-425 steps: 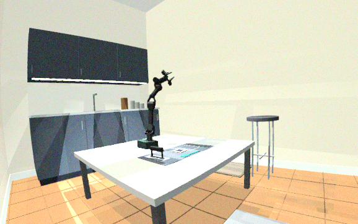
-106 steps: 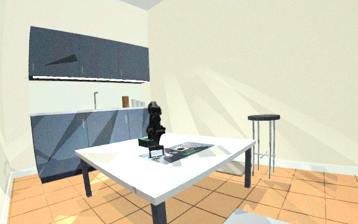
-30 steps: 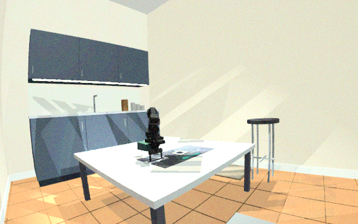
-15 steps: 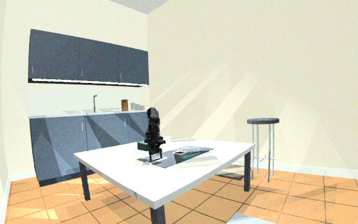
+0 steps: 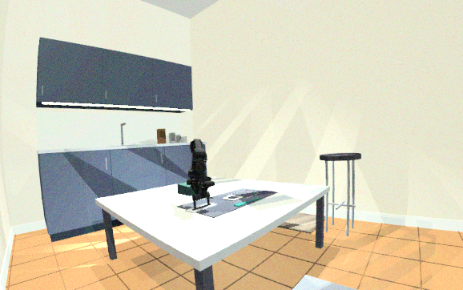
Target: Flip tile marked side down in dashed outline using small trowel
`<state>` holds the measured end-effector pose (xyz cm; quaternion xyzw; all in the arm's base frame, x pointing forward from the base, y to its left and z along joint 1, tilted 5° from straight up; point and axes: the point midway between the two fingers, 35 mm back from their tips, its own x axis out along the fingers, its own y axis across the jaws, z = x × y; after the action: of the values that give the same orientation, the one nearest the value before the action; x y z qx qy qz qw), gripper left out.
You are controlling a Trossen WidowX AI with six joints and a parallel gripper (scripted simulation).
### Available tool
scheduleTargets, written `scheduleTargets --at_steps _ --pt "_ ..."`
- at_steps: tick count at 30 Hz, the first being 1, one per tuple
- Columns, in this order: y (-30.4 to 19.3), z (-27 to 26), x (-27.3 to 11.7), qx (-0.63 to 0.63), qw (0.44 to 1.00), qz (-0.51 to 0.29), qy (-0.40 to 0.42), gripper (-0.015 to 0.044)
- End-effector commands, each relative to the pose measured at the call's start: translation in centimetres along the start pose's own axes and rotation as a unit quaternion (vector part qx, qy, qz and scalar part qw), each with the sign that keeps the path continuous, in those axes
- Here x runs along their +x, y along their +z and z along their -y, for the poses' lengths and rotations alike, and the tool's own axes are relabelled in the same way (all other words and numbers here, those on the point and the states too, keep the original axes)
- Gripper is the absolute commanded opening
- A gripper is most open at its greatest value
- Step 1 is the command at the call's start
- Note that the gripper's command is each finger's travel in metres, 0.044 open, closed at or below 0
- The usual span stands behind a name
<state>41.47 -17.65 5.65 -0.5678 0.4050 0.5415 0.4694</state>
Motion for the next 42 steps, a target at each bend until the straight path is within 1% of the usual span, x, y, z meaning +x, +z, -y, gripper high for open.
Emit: scheduleTargets --at_steps 1,4,8,15,16,18,21,31,42 --pt "0.0 0.0 0.1 -0.002 1.000 0.000 0.000 0.0270" --pt "0.0 0.0 -0.2 -0.002 1.000 0.000 0.000 0.0270" --pt "0.2 -0.2 -4.2 -0.002 1.000 0.000 0.000 0.0270" --pt "0.2 -0.2 -4.4 -0.002 1.000 0.000 0.000 0.0270" --pt "0.1 -0.1 -4.6 -0.001 1.000 -0.004 -0.005 0.0296" --pt "0.1 -0.1 -5.4 -0.001 1.000 -0.004 -0.005 0.0300" --pt "0.1 -0.1 -5.5 0.010 1.000 -0.004 -0.008 0.0300" --pt "-0.6 0.0 -4.7 0.167 0.985 0.003 -0.052 0.0300" --pt "-1.4 -0.2 -3.9 0.338 0.936 0.025 -0.097 0.0300"
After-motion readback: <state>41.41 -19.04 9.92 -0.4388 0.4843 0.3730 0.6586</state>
